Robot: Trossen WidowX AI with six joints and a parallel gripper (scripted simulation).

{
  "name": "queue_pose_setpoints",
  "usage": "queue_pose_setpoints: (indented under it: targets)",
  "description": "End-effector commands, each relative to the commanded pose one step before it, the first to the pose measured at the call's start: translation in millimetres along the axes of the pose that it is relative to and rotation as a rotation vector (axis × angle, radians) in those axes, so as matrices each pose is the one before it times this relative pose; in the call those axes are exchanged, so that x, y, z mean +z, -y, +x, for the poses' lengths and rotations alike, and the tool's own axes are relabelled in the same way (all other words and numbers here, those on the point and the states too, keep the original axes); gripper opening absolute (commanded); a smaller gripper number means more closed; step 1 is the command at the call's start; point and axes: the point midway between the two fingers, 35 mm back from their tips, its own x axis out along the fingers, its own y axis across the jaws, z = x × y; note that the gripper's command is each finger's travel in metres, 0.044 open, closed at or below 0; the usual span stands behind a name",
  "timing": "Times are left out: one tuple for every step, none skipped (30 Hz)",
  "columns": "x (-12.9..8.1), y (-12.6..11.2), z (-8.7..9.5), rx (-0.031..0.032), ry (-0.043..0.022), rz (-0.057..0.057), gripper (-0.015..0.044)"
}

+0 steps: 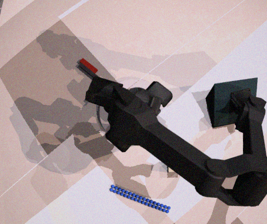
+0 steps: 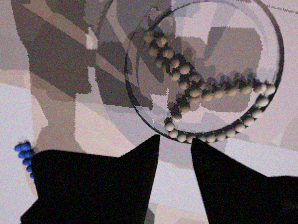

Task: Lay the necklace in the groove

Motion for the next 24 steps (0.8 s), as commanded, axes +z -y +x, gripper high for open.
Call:
queue_pose_setpoints:
  targets:
    - [-1.51,-3.18,-2.07,0.00816,-0.00008,0.0459,0.012]
    - [0.0,0.0,0.0,0.0,0.0,0.0,0.012]
    - [0.0,0.0,0.0,0.0,0.0,0.0,0.012]
    - [0.02,-0.02,1.29,0.00002,0.0,0.0,0.012]
    - [0.03,-0.04,2.82,0.00006,-0.00002,0.0,0.012]
    - [0.0,-0.03,3.25,0.00009,-0.00006,0.0,0.012]
    - [-0.05,-0.01,3.95,0.00014,-0.00014,0.0,0.012]
    - [-0.09,0.01,3.48,0.00015,-0.00019,0.0,0.012]
    - [-0.04,0.01,1.25,0.00006,-0.00008,0.0,0.012]
    - [1.25,-0.05,-7.49,-0.00388,0.00612,-0.0102,0.012]
    - [0.0,-0.01,0.26,0.00003,-0.00004,0.0001,0.012]
    - [0.0,-0.02,0.52,0.00007,-0.00007,0.0002,0.012]
    - [0.0,-0.02,0.79,0.0001,-0.00011,0.0003,0.012]
    - [0.0,-0.03,1.01,0.00013,-0.00015,0.0003,0.012]
    - [-0.01,-0.03,1.23,0.00016,-0.00019,0.0004,0.012]
    - [-0.01,-0.04,1.44,0.00019,-0.00023,0.0005,0.012]
    - [-0.02,-0.04,1.57,0.00021,-0.00026,0.0005,0.012]
    - [-0.03,-0.03,1.61,0.00022,-0.00028,0.0005,0.012]
    - [-0.04,-0.03,1.62,0.00023,-0.0003,0.0005,0.012]
    - [-0.05,-0.02,1.62,0.00023,-0.00031,0.0005,0.012]
    - [-0.06,-0.02,1.61,0.00023,-0.00032,0.0005,0.012]
    - [-0.07,-0.01,1.61,0.00024,-0.00034,0.0005,0.012]
    - [-0.08,-0.01,1.61,0.00024,-0.00035,0.0005,0.012]
    - [-0.09,0.0,1.61,0.00024,-0.00036,0.0005,0.012]
